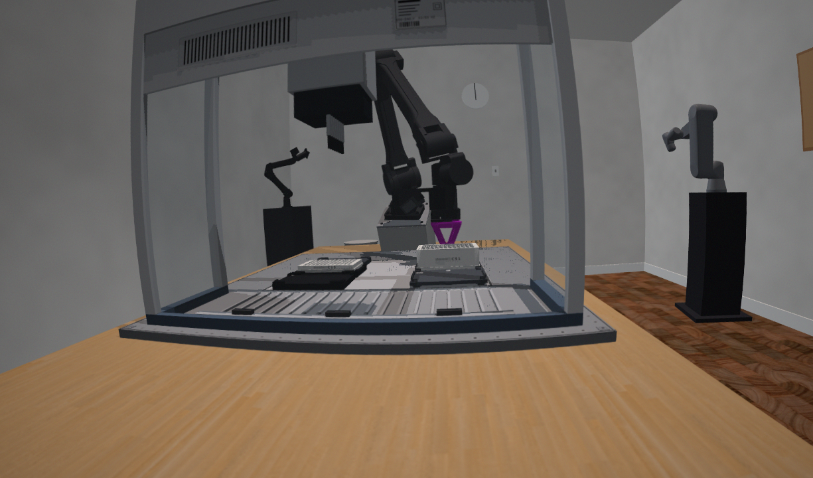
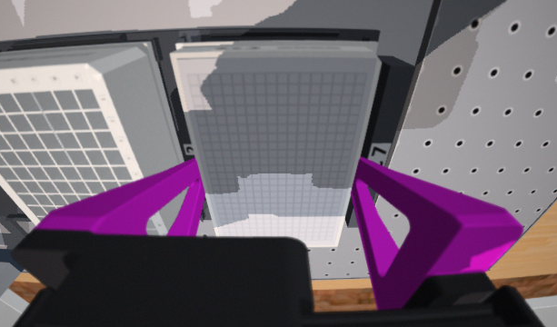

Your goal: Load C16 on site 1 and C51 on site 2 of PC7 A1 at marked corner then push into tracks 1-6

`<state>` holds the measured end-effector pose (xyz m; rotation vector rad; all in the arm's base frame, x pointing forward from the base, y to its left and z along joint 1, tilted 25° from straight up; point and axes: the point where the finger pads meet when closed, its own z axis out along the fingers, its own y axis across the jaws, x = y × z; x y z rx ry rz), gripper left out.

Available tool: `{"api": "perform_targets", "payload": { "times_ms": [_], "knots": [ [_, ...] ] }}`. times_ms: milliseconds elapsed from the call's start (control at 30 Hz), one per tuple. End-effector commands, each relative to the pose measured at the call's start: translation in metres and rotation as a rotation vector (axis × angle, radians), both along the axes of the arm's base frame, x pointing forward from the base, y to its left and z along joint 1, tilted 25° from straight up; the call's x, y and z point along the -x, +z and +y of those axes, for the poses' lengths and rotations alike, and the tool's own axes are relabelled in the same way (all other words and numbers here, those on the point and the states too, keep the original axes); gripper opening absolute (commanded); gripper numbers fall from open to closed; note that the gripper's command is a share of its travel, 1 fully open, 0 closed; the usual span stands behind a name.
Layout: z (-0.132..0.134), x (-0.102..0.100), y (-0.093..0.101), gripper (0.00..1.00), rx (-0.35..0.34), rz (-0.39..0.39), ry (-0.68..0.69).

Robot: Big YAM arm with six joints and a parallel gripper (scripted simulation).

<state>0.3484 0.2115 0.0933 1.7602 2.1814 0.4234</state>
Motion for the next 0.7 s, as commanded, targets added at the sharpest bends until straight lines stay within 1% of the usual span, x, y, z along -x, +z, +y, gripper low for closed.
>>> {"api": "perform_targets", "payload": {
  "times_ms": [0,33,67,100,133,167,667],
  "knots": [
    [-0.002,-0.008,0.000,0.00,-0.005,-0.013,-0.004],
    [0.008,-0.023,0.016,0.00,-0.030,-0.050,-0.004],
    [0.008,-0.024,0.014,0.00,-0.029,-0.047,-0.004],
    [0.008,-0.025,0.022,0.00,-0.041,-0.063,-0.006],
    [0.008,-0.025,0.026,0.00,-0.048,-0.071,-0.009],
    [0.006,-0.013,0.011,0.00,-0.023,-0.035,-0.002],
    [0.007,-0.013,0.011,0.00,-0.023,-0.035,-0.002]
  ]
}}
